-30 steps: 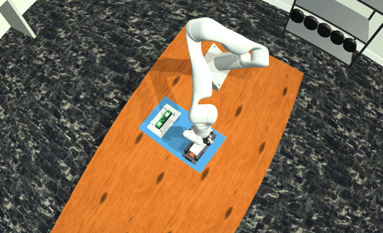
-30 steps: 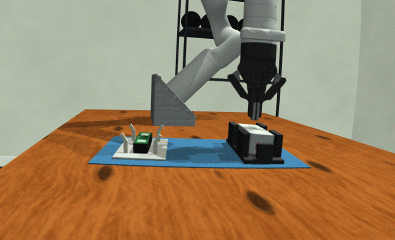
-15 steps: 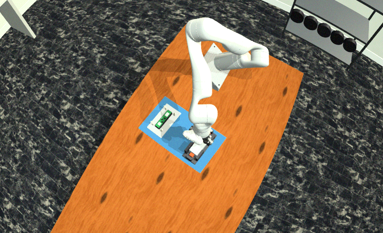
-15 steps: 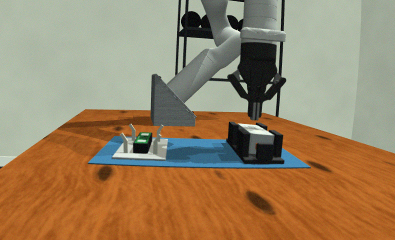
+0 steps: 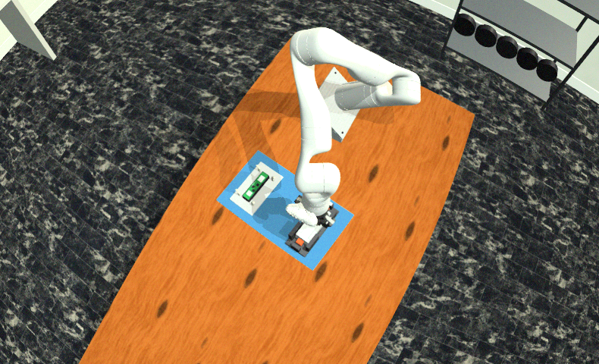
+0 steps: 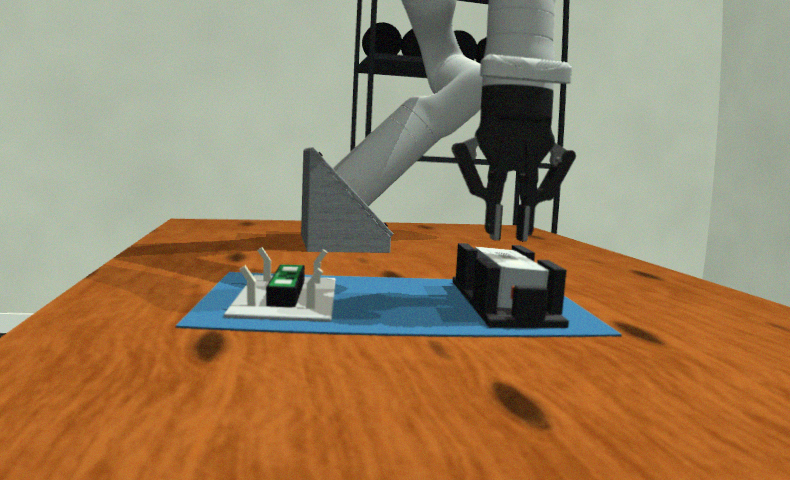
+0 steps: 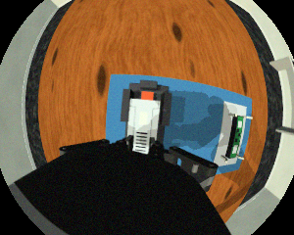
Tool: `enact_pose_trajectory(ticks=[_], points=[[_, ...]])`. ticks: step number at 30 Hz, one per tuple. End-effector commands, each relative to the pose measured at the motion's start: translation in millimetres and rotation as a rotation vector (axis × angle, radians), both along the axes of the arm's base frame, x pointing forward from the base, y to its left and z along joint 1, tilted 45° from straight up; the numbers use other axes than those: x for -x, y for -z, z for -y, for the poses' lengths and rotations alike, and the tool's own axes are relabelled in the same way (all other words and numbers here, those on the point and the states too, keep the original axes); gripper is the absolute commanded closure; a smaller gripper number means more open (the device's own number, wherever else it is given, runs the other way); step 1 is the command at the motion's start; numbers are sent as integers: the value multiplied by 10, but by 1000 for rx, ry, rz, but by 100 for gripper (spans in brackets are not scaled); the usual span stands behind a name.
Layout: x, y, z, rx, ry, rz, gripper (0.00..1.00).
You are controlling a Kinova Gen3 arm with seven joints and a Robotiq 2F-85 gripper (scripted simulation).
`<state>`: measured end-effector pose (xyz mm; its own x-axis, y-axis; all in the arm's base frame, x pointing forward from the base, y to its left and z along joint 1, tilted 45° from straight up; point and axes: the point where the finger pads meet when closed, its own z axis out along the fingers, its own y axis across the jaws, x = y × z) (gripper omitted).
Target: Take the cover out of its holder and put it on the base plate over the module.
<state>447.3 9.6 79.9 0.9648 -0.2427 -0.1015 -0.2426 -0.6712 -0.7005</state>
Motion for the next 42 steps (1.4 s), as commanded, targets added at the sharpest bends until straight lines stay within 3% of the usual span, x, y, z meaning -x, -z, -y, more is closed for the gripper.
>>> enact_pose_trajectory(ticks=[1,28,38,42], points=[[-4,-4,7,1,1,1,0],[-4,-4,7,1,1,1,0],[-93,362,-322,4,12,7,0],[-93,362,-322,4,12,7,0]])
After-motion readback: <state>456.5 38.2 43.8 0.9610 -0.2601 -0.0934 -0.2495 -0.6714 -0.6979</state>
